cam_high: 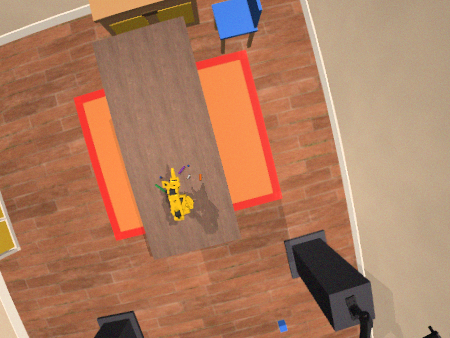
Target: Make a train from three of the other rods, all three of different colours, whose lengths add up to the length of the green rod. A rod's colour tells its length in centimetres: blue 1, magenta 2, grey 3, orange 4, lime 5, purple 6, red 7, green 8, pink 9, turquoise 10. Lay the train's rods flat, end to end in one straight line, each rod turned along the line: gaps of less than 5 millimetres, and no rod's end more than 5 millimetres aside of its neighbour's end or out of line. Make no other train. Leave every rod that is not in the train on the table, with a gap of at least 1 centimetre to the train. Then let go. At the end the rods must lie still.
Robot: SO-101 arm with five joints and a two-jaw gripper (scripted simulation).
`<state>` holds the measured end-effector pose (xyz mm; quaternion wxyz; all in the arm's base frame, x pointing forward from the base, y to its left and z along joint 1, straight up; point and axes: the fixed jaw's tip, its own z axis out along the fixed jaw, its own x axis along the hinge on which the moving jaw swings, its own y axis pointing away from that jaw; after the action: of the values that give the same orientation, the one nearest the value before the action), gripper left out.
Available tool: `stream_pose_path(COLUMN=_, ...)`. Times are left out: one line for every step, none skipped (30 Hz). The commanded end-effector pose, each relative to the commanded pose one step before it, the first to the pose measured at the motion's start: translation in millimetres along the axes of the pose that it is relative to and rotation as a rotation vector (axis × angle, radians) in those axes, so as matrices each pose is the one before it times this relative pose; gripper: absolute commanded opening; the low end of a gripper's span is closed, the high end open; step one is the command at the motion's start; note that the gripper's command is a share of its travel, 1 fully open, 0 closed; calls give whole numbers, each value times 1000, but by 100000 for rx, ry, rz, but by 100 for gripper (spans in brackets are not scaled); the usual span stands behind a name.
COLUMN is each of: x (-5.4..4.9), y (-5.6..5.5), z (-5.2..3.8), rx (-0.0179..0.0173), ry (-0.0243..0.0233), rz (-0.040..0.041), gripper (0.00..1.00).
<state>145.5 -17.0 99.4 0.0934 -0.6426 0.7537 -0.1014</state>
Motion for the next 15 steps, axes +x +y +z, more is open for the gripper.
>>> stream_pose_path(x=9014, y=-7048, z=-7211, rx=5531, ry=1498, rz=6013, gripper=100)
stream_pose_path(x=1045, y=-42, z=-1, rx=10, ry=225, rz=654, gripper=100)
stream_pose_path(x=736, y=-30, z=-1, rx=7, ry=158, rz=461, gripper=100)
stream_pose_path(x=468, y=-20, z=0, rx=4, ry=101, rz=293, gripper=100)
stream_pose_path(x=252, y=-11, z=0, rx=2, ry=54, rz=158, gripper=100)
stream_pose_path(x=97, y=-4, z=0, rx=1, ry=21, rz=61, gripper=100)
stream_pose_path(x=14, y=-1, z=0, rx=0, ry=3, rz=9, gripper=100)
stream_pose_path(x=0, y=0, z=0, rx=0, ry=0, rz=0, gripper=100)
stream_pose_path(x=0, y=0, z=0, rx=0, ry=0, rz=0, gripper=100)
stream_pose_path(x=0, y=0, z=0, rx=0, ry=0, rz=0, gripper=100)
stream_pose_path(x=0, y=0, z=0, rx=0, ry=0, rz=0, gripper=100)
stream_pose_path(x=0, y=0, z=0, rx=0, ry=0, rz=0, gripper=100)
stream_pose_path(x=0, y=0, z=0, rx=0, ry=0, rz=0, gripper=100)
stream_pose_path(x=0, y=0, z=0, rx=0, ry=0, rz=0, gripper=100)
stream_pose_path(x=0, y=0, z=0, rx=0, ry=0, rz=0, gripper=100)
